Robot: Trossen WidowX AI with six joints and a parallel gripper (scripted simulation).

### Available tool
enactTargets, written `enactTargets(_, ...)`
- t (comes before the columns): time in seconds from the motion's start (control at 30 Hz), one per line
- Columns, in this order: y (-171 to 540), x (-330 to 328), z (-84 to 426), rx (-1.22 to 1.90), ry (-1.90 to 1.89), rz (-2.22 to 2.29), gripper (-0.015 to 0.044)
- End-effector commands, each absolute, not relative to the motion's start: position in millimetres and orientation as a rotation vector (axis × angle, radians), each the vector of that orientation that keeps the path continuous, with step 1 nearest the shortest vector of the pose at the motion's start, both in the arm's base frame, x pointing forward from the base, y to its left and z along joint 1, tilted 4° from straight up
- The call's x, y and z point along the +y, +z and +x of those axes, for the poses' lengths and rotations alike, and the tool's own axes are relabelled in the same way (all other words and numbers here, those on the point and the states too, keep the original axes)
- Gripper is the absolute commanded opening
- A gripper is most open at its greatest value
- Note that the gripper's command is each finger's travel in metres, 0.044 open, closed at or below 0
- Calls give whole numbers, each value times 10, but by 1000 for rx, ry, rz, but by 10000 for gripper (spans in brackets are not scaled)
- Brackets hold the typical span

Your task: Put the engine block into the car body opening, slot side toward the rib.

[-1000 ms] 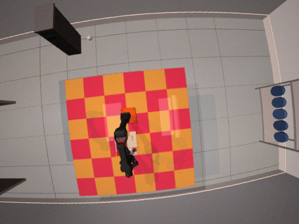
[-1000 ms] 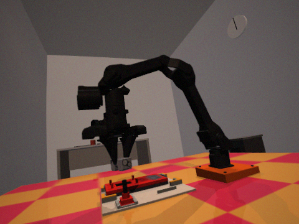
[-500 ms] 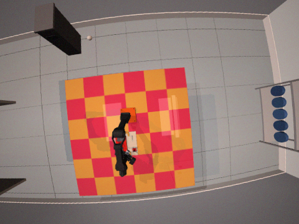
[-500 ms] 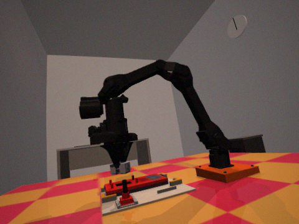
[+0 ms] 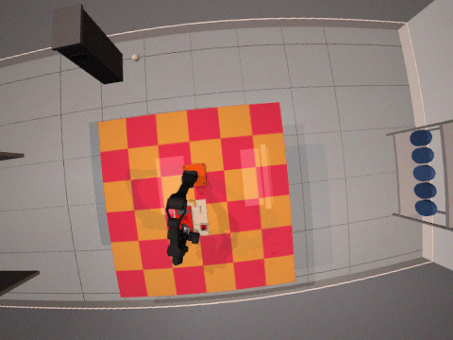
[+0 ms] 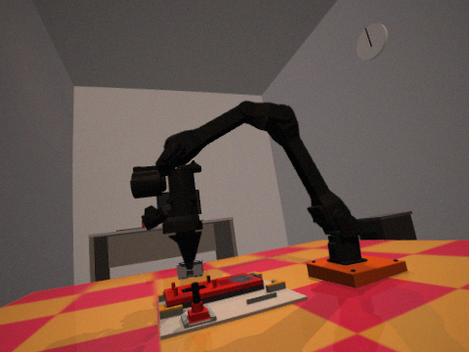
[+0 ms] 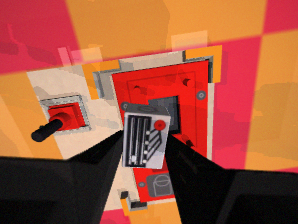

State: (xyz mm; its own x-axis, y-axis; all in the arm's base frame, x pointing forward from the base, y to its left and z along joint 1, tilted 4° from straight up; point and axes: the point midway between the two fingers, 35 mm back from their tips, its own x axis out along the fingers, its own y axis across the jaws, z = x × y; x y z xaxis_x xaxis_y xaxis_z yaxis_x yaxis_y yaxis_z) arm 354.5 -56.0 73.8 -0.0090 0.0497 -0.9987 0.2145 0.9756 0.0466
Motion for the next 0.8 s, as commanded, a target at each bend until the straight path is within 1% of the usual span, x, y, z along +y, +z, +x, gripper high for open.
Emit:
enactTargets(0.0, 696, -654, 3525, 1580, -60, 131, 0)
enactTargets(0.23, 633, -795, 3484, 1580, 57, 13, 0)
enactTargets(0.43, 633, -804, 3487, 1578, 91, -20, 157)
enactTargets(0.77, 633, -804, 3487, 1578, 91, -20, 158)
